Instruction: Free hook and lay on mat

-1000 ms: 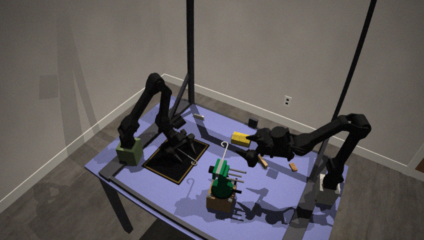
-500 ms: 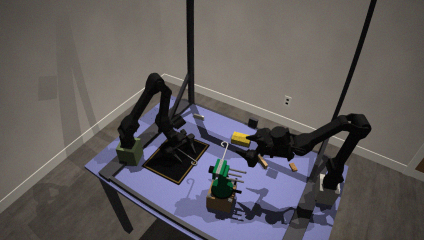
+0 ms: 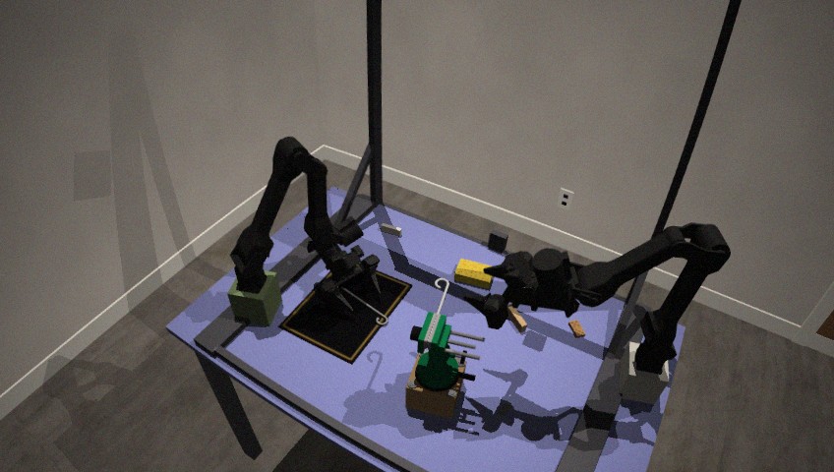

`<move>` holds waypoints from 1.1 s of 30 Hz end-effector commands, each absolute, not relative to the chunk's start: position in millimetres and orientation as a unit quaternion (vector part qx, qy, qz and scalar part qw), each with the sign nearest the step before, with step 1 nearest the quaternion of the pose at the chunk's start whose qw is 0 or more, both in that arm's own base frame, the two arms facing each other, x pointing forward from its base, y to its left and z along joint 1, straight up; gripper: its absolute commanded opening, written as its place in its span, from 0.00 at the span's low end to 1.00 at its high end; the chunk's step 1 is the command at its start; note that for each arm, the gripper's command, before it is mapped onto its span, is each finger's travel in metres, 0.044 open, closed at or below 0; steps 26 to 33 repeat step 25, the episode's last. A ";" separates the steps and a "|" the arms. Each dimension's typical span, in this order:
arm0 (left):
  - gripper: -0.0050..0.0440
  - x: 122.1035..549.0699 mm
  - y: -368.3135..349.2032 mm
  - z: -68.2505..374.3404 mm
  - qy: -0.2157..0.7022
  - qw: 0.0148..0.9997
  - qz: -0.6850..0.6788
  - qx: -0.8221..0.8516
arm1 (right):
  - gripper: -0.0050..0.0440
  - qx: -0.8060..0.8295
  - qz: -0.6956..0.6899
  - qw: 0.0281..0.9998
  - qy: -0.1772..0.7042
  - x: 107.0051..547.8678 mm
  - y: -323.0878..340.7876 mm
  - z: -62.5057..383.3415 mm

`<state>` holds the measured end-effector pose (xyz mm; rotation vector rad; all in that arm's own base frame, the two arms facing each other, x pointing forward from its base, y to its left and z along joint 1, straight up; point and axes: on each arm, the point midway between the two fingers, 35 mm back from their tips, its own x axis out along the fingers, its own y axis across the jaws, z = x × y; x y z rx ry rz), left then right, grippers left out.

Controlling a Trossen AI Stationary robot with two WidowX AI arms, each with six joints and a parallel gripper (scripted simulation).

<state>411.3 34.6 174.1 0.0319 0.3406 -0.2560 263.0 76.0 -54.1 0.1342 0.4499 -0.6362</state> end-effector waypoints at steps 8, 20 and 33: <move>1.00 412.6 34.8 184.1 0.158 0.979 -0.128 0.023 | 1.00 0.104 -0.298 0.923 0.219 240.0 117.0 -26.8; 1.00 412.6 34.8 184.1 0.158 0.979 -0.128 0.023 | 1.00 0.090 -0.303 0.925 0.208 205.2 129.7 13.1; 1.00 412.6 34.8 184.1 0.158 0.979 -0.128 0.023 | 1.00 0.074 -0.306 0.927 0.202 196.0 128.9 27.6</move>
